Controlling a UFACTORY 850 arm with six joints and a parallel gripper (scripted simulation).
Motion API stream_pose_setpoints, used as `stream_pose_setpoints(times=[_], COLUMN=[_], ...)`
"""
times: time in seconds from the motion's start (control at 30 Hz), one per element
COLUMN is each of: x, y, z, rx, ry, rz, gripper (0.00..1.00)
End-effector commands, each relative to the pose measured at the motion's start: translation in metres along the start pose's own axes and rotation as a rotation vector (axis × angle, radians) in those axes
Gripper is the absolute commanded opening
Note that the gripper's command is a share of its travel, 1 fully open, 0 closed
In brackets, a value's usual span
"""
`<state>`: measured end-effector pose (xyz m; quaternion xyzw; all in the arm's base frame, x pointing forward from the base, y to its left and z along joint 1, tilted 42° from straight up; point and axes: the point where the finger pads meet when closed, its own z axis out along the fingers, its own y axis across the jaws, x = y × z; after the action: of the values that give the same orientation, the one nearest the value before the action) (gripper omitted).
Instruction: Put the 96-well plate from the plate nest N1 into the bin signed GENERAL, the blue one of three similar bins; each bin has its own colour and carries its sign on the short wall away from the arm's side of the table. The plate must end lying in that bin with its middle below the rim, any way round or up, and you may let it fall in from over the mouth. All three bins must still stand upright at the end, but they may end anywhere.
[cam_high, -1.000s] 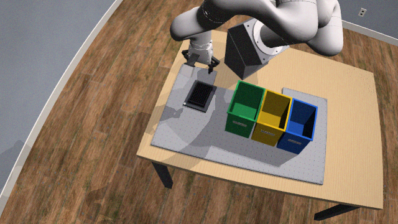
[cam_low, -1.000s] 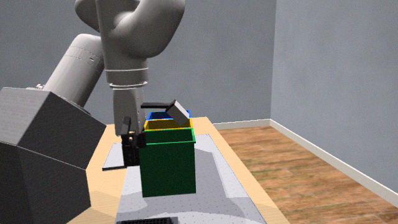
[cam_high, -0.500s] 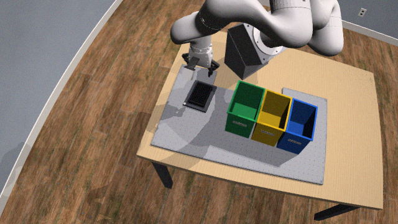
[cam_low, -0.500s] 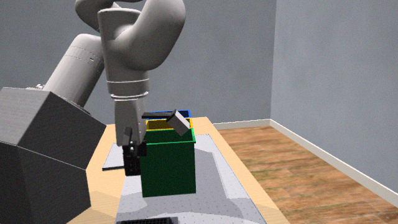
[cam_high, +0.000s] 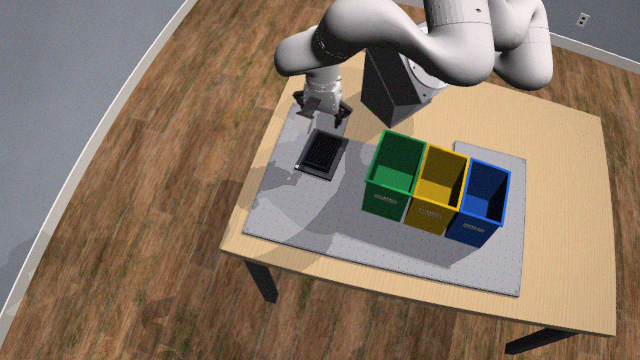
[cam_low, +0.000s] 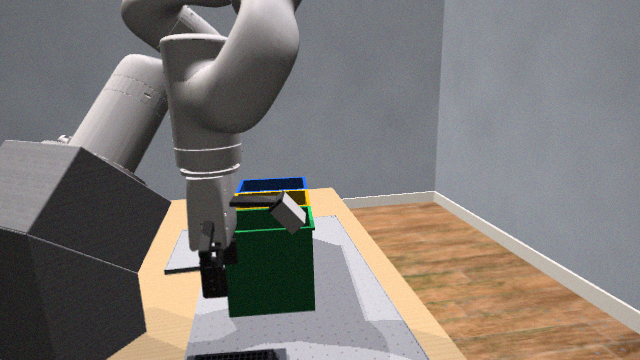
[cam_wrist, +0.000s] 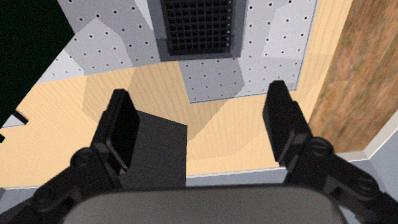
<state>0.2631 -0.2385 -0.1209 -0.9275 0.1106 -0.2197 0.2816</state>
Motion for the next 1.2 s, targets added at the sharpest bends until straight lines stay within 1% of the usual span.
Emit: stream_pose_setpoints(times=[0.0,0.3,0.37,0.87,0.93,1.17], x=[0.000,0.000,0.000,0.000,0.000,0.000], y=[0.001,0.001,0.001,0.000,0.000,0.000], z=[0.006,0.021,0.021,0.046,0.046,0.058], rx=[-0.001,-0.001,-0.001,-0.001,-0.001,-0.001], ry=[0.001,0.001,0.001,0.001,0.001,0.001], rz=[0.000,0.000,0.000,0.000,0.000,0.000], gripper=[1.00,1.00,1.00,1.00,1.00,1.00])
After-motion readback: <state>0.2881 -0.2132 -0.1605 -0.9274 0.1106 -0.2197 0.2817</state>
